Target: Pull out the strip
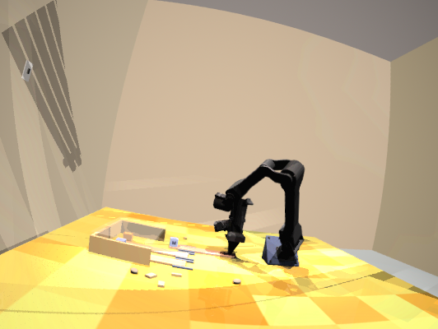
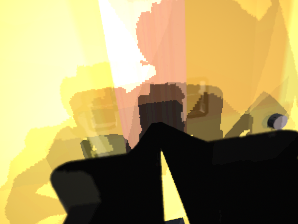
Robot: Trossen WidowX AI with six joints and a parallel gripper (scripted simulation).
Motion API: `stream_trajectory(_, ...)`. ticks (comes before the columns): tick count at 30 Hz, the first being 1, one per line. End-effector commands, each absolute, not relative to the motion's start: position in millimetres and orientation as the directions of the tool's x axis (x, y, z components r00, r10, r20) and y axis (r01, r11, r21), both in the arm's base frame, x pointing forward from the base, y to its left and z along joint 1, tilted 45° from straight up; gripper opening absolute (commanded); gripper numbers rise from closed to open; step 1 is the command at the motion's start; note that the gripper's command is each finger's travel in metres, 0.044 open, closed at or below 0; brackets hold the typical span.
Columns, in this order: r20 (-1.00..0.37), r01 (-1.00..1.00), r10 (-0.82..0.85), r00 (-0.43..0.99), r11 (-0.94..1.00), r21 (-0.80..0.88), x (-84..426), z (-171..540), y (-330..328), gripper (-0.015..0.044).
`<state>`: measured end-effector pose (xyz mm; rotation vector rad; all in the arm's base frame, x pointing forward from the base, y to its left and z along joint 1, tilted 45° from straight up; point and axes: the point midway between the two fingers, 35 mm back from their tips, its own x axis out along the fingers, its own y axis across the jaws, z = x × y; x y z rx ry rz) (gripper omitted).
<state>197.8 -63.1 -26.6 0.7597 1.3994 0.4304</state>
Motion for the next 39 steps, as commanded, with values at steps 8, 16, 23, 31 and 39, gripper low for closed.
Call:
stream_trajectory(8,-0.714,0.171,0.689,0.122,0.694,0.699,190.0,-28.3,-57.2,0.0000)
stream_trajectory(16,-0.715,0.171,0.688,0.122,0.695,0.698,193.6,2.9,-92.2,0.0000)
stream_trajectory(23,-0.715,0.039,0.688,0.123,0.717,0.696,213.1,0.6,-95.1,0.0105)
stream_trajectory(31,-0.715,0.030,0.688,0.124,0.718,0.696,239.1,3.4,-104.4,0.0315)
stream_trajectory(39,-0.715,0.029,0.688,0.125,0.718,0.695,265.8,6.1,-113.2,0.0440)
